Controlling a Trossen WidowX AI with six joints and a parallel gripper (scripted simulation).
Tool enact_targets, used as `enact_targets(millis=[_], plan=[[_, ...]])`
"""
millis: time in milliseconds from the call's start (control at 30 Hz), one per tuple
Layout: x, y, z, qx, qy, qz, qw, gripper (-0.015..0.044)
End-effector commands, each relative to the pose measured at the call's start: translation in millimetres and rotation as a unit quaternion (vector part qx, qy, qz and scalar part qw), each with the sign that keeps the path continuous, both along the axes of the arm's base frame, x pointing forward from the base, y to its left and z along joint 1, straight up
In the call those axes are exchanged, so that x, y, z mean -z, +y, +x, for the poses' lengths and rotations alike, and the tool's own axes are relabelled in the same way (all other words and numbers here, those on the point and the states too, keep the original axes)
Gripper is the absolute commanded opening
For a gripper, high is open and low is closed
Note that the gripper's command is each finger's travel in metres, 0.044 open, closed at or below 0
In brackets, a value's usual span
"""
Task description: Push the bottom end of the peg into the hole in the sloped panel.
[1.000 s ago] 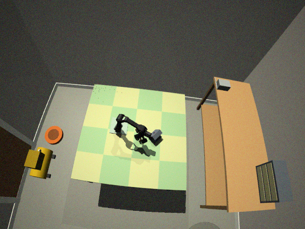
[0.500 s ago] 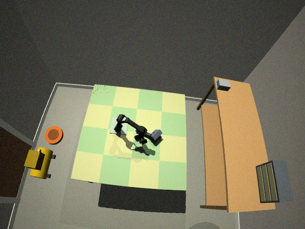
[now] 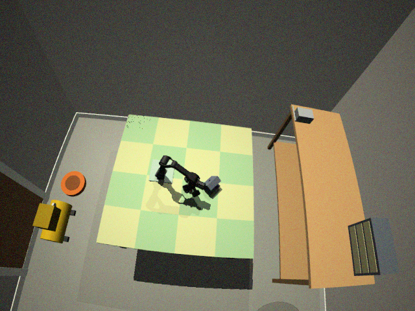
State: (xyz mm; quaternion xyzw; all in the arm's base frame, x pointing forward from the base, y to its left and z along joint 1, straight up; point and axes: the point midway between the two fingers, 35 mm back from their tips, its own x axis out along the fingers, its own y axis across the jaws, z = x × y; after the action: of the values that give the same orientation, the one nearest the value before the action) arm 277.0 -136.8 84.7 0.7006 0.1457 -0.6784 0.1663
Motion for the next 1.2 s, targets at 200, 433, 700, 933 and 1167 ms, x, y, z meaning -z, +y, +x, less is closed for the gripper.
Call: enact_targets(millis=[200, 433, 700, 933, 1167], plan=[[8.5, 0.4, -0.9, 0.000, 0.001, 0.001, 1.000, 0.0414], [8.5, 0.4, -0.9, 0.000, 0.001, 0.001, 1.000, 0.0230], [8.5, 0.4, -0.9, 0.000, 0.001, 0.001, 1.000, 0.0040], [8.5, 0.4, -0.9, 0.000, 0.001, 0.001, 1.000, 0.0000], [8.5, 0.4, -0.9, 0.000, 0.001, 0.001, 1.000, 0.0000]])
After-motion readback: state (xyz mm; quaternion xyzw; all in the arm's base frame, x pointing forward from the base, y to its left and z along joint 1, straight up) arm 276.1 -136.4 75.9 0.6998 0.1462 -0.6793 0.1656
